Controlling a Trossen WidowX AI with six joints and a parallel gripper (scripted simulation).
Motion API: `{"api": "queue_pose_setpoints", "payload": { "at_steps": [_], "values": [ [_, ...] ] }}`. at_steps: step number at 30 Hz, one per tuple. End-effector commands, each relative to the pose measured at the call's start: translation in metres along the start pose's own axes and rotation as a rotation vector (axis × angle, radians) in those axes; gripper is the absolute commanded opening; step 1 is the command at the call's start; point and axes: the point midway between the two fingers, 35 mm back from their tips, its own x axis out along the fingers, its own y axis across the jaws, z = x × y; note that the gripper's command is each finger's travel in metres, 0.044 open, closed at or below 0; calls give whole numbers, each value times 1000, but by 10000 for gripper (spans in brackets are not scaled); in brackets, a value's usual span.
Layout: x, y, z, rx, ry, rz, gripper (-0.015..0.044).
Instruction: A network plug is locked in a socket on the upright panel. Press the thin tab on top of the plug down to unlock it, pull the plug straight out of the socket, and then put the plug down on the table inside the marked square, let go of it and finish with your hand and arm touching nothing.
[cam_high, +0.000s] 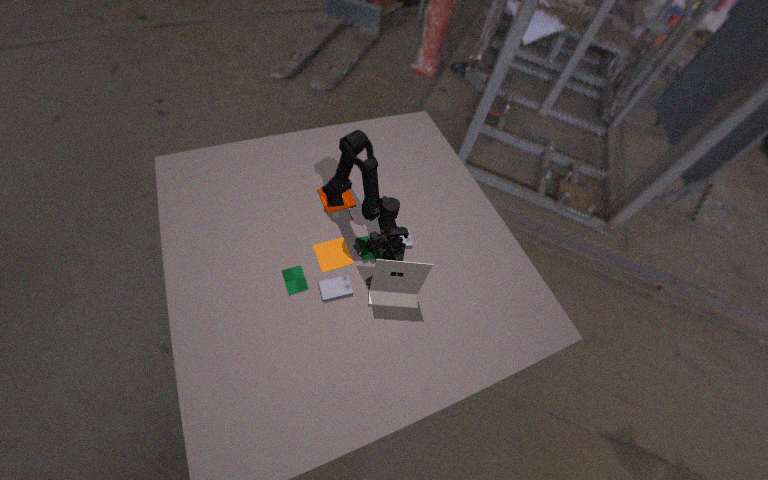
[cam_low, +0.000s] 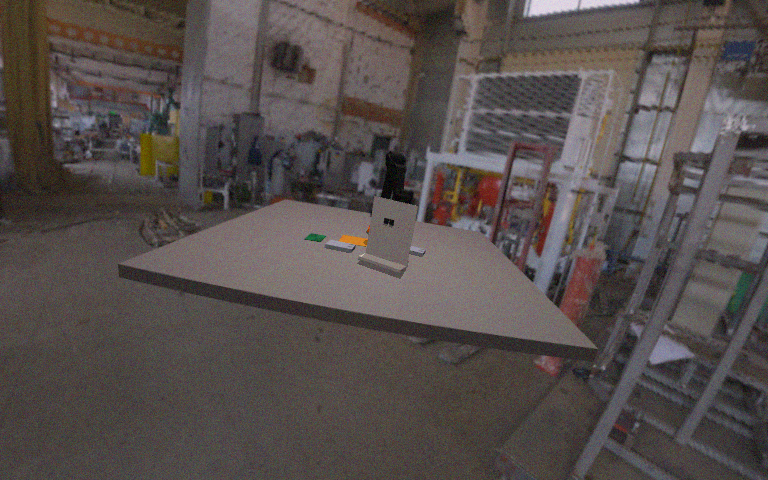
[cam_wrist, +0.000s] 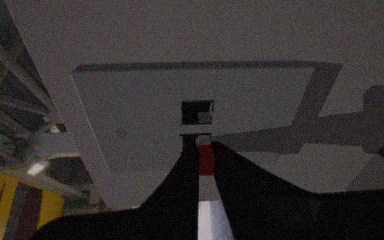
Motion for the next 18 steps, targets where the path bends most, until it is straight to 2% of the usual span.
{"api": "queue_pose_setpoints", "payload": {
  "at_steps": [1, 18],
  "values": [
    [-1, 0, -1, 4, 4, -1, 0],
    [-14, -1, -4, 4, 4, -2, 0]
  ]
}}
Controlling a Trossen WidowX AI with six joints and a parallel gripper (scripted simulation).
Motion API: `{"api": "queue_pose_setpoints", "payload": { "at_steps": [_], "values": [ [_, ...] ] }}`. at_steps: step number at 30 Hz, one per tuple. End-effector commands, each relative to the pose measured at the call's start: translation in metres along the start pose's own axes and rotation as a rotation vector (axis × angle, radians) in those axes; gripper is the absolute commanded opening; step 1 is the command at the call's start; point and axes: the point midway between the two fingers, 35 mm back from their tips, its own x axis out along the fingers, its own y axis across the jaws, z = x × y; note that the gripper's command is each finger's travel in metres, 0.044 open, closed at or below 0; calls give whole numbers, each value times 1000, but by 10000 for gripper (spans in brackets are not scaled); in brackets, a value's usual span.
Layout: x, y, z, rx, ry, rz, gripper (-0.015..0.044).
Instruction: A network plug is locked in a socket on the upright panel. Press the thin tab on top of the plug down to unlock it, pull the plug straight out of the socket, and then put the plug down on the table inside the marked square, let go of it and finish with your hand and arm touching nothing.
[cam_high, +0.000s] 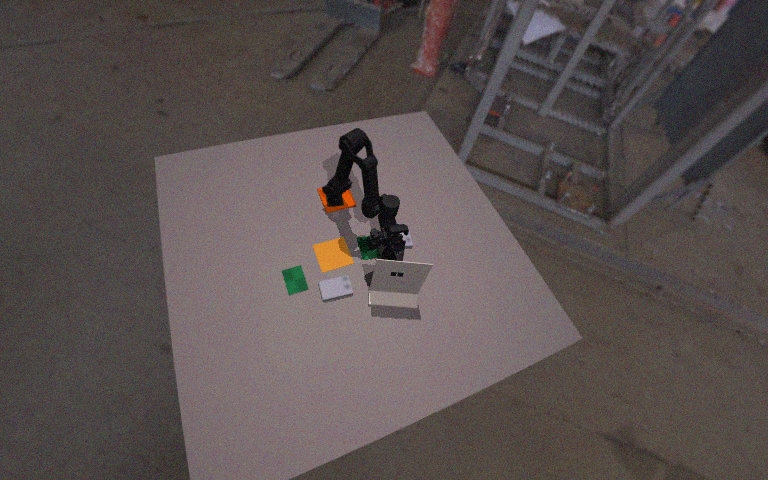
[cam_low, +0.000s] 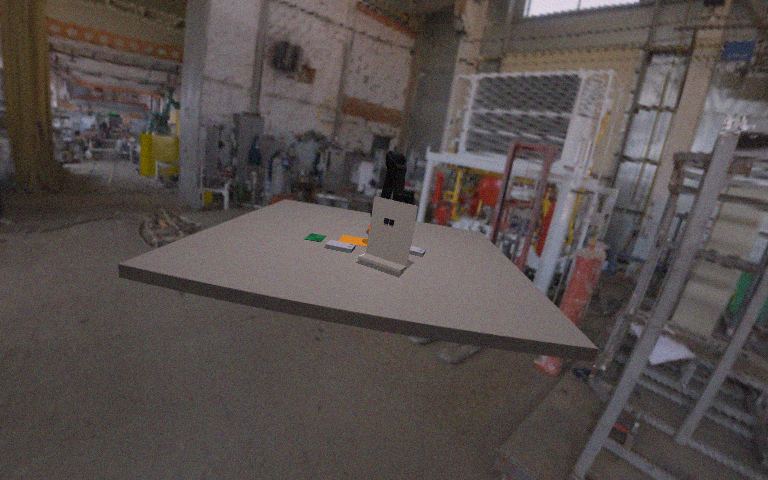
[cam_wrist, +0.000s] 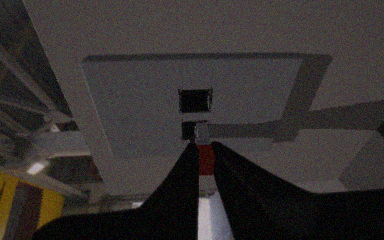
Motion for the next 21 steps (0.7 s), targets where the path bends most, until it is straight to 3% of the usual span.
{"api": "queue_pose_setpoints", "payload": {
  "at_steps": [1, 21],
  "values": [
    [-4, 0, -1, 4, 0, -1, 0],
    [-18, -1, -7, 5, 0, -2, 0]
  ]
}}
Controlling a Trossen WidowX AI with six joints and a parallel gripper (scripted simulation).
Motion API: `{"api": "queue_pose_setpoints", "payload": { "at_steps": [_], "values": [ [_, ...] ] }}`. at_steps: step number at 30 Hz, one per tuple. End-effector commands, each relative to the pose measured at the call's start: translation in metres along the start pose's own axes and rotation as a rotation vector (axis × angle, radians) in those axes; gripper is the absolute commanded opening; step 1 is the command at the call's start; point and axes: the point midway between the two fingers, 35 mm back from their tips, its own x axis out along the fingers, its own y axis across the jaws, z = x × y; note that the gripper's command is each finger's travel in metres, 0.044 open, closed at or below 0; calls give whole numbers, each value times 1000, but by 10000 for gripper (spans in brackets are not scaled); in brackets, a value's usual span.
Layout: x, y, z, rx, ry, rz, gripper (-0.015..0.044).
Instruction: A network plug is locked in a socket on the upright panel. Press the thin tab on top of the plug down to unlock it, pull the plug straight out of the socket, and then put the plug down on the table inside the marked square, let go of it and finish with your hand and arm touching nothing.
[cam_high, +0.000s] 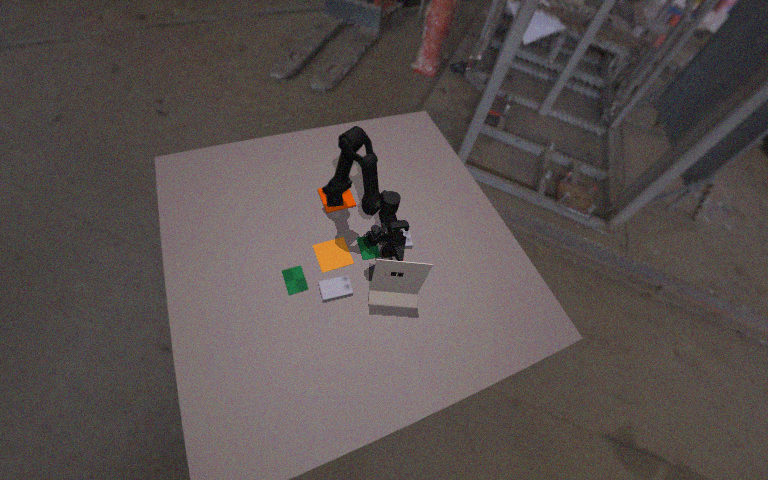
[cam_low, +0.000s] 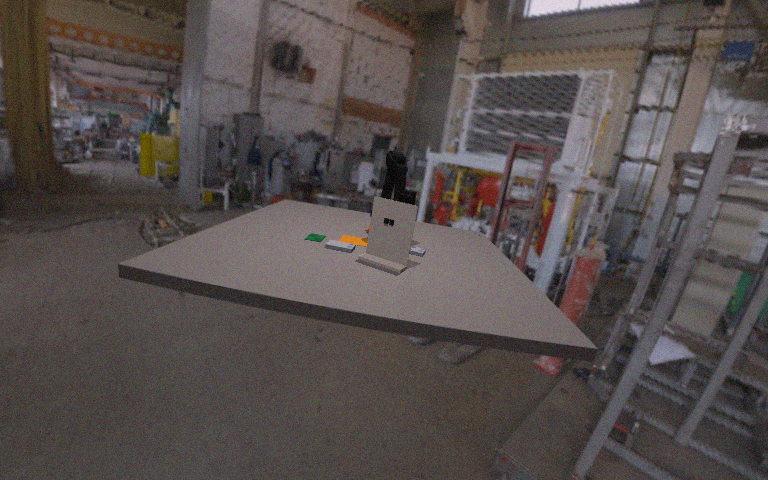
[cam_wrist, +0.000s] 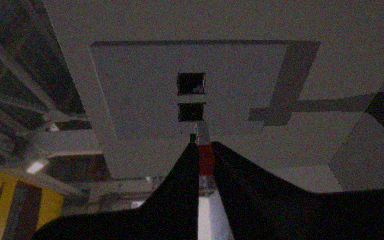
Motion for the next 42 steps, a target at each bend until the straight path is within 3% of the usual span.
{"api": "queue_pose_setpoints", "payload": {
  "at_steps": [1, 42],
  "values": [
    [-3, 0, 0, 6, -4, 1, 0],
    [-29, 0, -11, 6, -4, -2, 0]
  ]
}}
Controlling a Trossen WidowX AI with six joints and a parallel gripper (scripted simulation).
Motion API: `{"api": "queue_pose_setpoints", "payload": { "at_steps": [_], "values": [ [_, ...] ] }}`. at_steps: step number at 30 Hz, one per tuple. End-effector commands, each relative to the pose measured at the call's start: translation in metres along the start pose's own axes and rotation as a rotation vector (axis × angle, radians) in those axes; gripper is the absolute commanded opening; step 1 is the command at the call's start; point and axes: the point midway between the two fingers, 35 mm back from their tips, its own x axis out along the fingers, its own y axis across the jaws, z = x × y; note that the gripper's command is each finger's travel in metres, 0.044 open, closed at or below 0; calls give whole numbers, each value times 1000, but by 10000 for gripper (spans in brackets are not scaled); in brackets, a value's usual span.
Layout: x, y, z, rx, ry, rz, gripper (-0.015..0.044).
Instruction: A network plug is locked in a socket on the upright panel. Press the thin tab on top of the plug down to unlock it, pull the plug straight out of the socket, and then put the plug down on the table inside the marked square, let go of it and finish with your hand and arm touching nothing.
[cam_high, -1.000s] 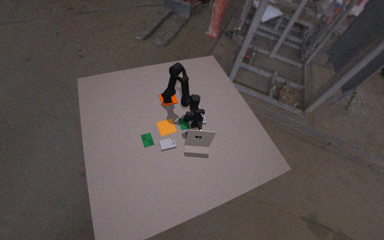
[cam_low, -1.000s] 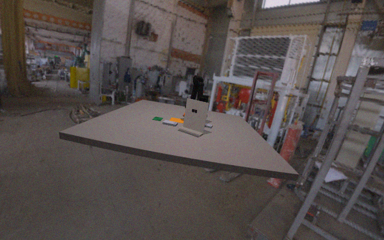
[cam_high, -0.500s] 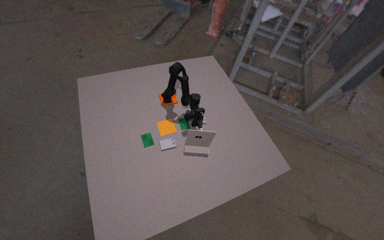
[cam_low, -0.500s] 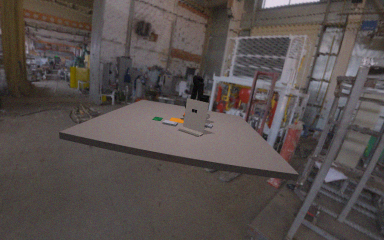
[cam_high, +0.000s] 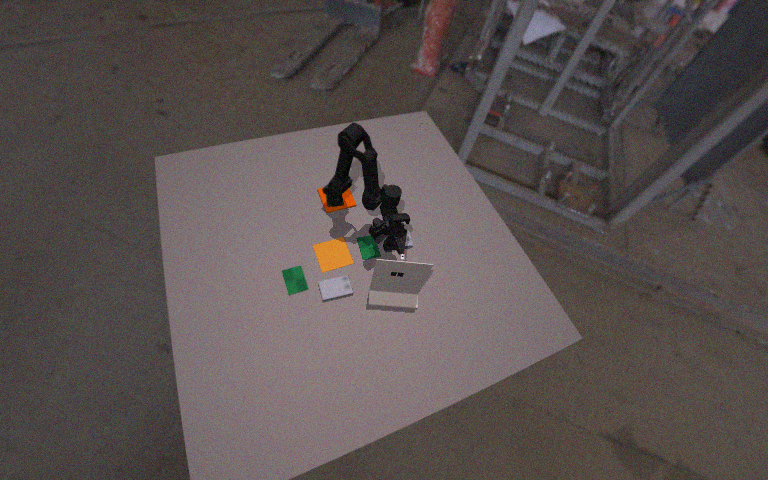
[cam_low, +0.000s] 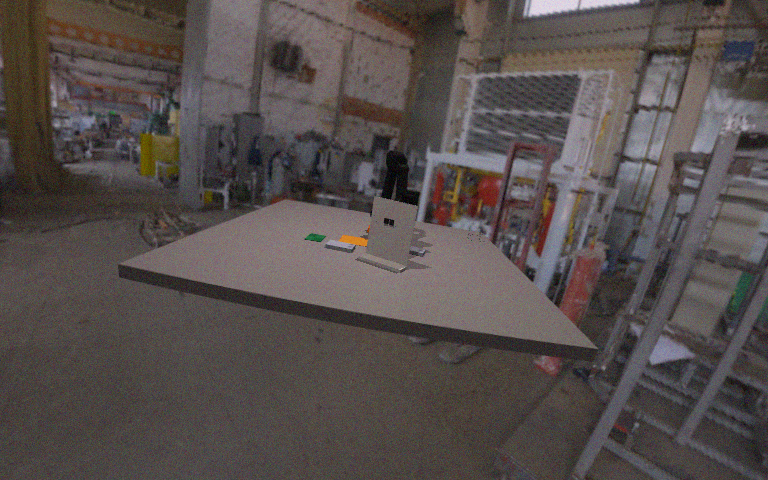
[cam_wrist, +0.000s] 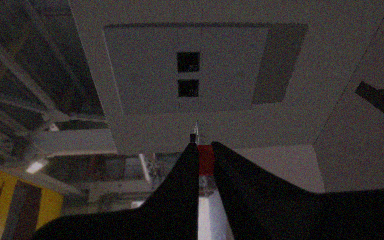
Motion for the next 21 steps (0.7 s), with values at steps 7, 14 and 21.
{"api": "queue_pose_setpoints", "payload": {
  "at_steps": [7, 14, 21],
  "values": [
    [-6, 0, -2, 7, -4, 1, 0],
    [-7, 1, -3, 0, 0, -1, 0],
    [-11, 15, -5, 2, -1, 0, 0]
  ]
}}
